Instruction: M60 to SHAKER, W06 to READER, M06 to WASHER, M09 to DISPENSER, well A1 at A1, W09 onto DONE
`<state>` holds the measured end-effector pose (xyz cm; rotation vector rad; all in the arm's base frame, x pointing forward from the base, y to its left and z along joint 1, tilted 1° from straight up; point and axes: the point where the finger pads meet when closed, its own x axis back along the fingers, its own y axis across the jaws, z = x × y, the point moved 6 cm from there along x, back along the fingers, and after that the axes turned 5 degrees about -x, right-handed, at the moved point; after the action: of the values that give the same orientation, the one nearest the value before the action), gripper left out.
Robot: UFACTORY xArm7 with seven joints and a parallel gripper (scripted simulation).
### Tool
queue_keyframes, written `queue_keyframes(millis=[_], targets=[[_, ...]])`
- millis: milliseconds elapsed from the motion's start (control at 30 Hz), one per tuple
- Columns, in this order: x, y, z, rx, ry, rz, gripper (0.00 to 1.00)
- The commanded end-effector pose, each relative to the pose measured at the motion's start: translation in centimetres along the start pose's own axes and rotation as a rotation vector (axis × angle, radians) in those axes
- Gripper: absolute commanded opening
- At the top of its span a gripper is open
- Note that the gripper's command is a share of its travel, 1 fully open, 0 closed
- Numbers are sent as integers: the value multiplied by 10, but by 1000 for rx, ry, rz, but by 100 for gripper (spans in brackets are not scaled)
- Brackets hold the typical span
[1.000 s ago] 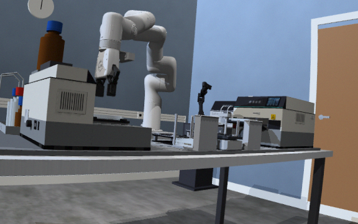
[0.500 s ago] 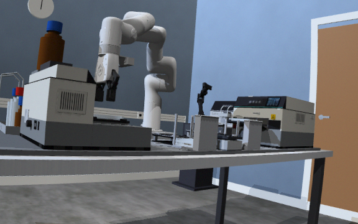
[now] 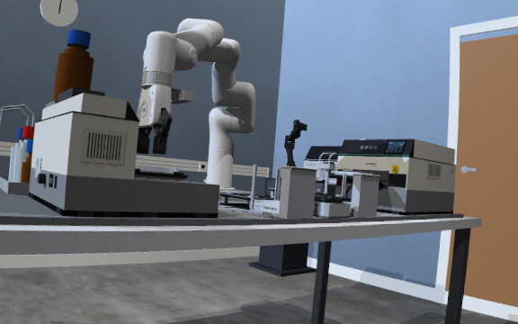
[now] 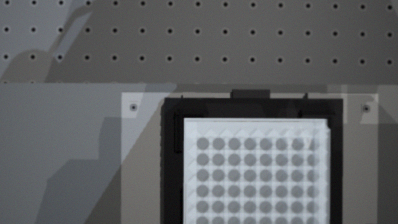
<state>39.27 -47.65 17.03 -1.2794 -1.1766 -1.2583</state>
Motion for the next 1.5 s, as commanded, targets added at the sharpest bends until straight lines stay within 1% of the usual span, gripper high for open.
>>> queue_keyframes(millis=[0, 633, 1167, 1467], targets=[[-3, 1, -1, 0, -3, -3, 100], [-3, 1, -1, 0, -3, -3, 100], [-21, 1, -1, 0, -3, -3, 100], [-21, 1, -1, 0, -3, -3, 100]])
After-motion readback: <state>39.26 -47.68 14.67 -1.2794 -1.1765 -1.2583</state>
